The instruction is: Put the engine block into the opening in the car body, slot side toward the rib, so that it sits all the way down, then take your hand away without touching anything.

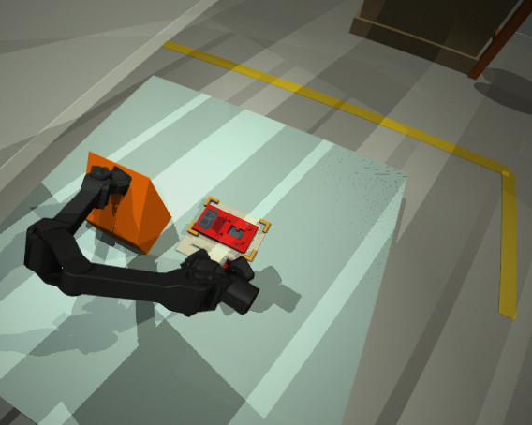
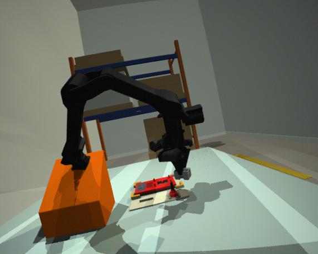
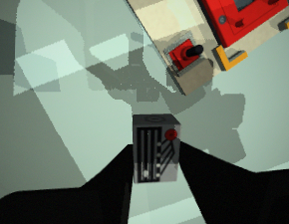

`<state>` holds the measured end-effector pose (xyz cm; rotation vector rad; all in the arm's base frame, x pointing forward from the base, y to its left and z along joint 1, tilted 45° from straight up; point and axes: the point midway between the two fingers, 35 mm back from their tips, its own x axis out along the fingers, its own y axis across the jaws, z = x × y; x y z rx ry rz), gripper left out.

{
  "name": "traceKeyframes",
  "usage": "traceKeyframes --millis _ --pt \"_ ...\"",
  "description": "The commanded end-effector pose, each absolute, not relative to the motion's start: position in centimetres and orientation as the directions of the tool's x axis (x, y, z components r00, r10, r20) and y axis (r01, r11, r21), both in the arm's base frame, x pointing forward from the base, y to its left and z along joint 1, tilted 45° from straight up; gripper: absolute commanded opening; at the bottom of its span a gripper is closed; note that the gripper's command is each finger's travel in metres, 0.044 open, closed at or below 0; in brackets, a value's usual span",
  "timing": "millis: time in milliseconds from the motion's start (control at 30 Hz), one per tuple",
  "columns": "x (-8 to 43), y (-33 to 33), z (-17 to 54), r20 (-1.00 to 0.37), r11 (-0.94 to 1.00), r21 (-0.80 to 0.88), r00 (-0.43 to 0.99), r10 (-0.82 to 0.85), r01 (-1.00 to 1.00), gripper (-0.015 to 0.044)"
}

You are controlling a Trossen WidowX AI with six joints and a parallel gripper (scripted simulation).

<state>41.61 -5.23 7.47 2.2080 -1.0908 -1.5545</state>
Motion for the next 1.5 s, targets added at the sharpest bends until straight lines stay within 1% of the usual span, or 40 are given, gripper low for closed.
traceKeyframes --millis 0,400,767,1100,1467 --pt "41.5 -4.7 6.4 -0.713 -0.671 0.527 0.158 -0.683 -0.521 0.0000" --pt "41.1 -3.2 3.2 -0.717 -0.527 0.326 0.158 -0.679 -0.785 0.0000" --pt "40.5 -1.8 0.4 -0.719 -0.331 0.106 0.157 -0.677 -0.938 0.0000" --pt "39.7 -0.7 -2.1 -0.720 -0.119 -0.104 0.157 -0.676 -0.987 0.0000" --pt "38.7 0.5 -4.7 -0.721 0.123 -0.320 0.157 -0.675 -0.939 0.0000"
